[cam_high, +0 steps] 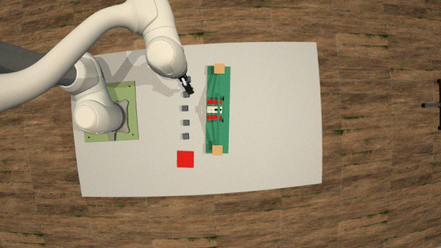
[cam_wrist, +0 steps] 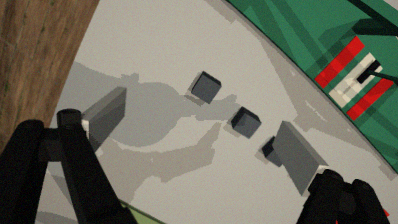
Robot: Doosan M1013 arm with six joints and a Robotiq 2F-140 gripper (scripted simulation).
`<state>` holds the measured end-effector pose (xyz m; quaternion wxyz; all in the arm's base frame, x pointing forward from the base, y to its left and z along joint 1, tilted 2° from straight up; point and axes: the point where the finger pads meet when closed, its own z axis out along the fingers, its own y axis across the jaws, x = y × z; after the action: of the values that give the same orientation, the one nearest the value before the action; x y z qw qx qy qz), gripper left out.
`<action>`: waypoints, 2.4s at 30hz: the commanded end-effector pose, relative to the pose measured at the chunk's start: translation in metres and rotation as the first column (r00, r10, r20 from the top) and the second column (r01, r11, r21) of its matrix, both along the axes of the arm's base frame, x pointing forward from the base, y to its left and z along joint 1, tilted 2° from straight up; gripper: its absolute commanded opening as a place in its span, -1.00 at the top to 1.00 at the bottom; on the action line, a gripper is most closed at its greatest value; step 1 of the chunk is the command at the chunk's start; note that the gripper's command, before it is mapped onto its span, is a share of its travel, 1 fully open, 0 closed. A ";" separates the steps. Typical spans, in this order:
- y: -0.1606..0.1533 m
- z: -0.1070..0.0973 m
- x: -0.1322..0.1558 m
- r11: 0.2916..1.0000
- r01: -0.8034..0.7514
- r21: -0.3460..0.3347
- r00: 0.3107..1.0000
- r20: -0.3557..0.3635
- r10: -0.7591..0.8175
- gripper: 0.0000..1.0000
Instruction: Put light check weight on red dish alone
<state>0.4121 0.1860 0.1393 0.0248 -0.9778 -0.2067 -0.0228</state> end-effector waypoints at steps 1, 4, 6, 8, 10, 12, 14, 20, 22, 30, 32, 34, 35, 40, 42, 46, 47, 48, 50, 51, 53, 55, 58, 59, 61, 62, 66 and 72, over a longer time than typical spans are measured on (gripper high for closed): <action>0.000 -0.005 0.000 0.961 0.275 -0.004 0.961 -0.005 -0.275 -1.00; 0.000 -0.006 0.000 0.946 0.324 0.000 0.946 -0.009 -0.324 -1.00; 0.000 -0.008 0.000 0.869 0.495 0.012 0.869 -0.023 -0.495 -1.00; 0.000 -0.010 0.000 0.819 0.573 0.018 0.819 -0.032 -0.572 -1.00; 0.000 -0.011 0.000 0.758 0.652 0.022 0.758 -0.042 -0.651 -1.00; 0.000 -0.013 0.000 0.688 0.725 0.025 0.688 -0.052 -0.724 -1.00; 0.000 -0.013 0.000 0.611 0.791 0.026 0.612 -0.062 -0.789 -1.00; 0.000 -0.015 0.000 0.396 0.918 0.022 0.396 -0.085 -0.914 -1.00; 0.000 -0.015 0.000 0.259 0.966 0.015 0.260 -0.094 -0.961 -1.00; 0.000 -0.015 0.000 -0.107 0.994 -0.011 -0.107 -0.092 -0.990 0.30; 0.000 -0.015 0.000 -0.198 0.980 -0.016 -0.199 -0.081 -0.977 0.30; 0.000 -0.015 0.000 -0.285 0.958 -0.019 -0.285 -0.063 -0.956 0.30; 0.000 -0.015 0.000 -0.326 0.945 -0.019 -0.326 -0.051 -0.944 0.30; 0.000 -0.015 0.000 -0.334 0.942 -0.018 -0.335 -0.048 -0.941 0.30; 0.000 -0.015 0.000 -0.334 0.942 -0.018 -0.335 -0.048 -0.941 0.30; 0.000 -0.015 0.000 -0.334 0.942 -0.018 -0.335 -0.048 -0.941 0.30; 0.000 -0.015 0.000 -0.334 0.942 -0.018 -0.335 -0.048 -0.941 0.30; 0.000 -0.015 0.000 -0.334 0.942 -0.018 -0.335 -0.048 -0.941 0.30; 0.000 -0.015 0.000 -0.334 0.942 -0.018 -0.335 -0.048 -0.941 0.30; 0.000 -0.015 0.000 -0.334 0.942 -0.018 -0.335 -0.048 -0.941 0.30; 0.000 -0.015 0.000 -0.334 0.942 -0.018 -0.335 -0.048 -0.941 0.30; 0.000 -0.015 0.000 -0.334 0.942 -0.018 -0.335 -0.048 -0.941 0.30; 0.000 -0.015 0.000 -0.334 0.942 -0.018 -0.335 -0.048 -0.941 0.30; 0.000 -0.015 0.000 -0.334 0.942 -0.018 -0.335 -0.048 -0.941 0.30; 0.000 -0.015 0.000 -0.334 0.942 -0.018 -0.335 -0.048 -0.941 0.30; 0.000 -0.015 0.000 -0.334 0.942 -0.018 -0.335 -0.048 -0.941 0.30; 0.000 -0.015 0.000 -0.334 0.942 -0.018 -0.335 -0.048 -0.941 0.30; 0.000 -0.017 0.000 -0.334 0.942 -0.018 -0.335 -0.048 -0.941 0.30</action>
<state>0.4123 0.1860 0.1227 0.0142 -0.7326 0.6803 -0.0156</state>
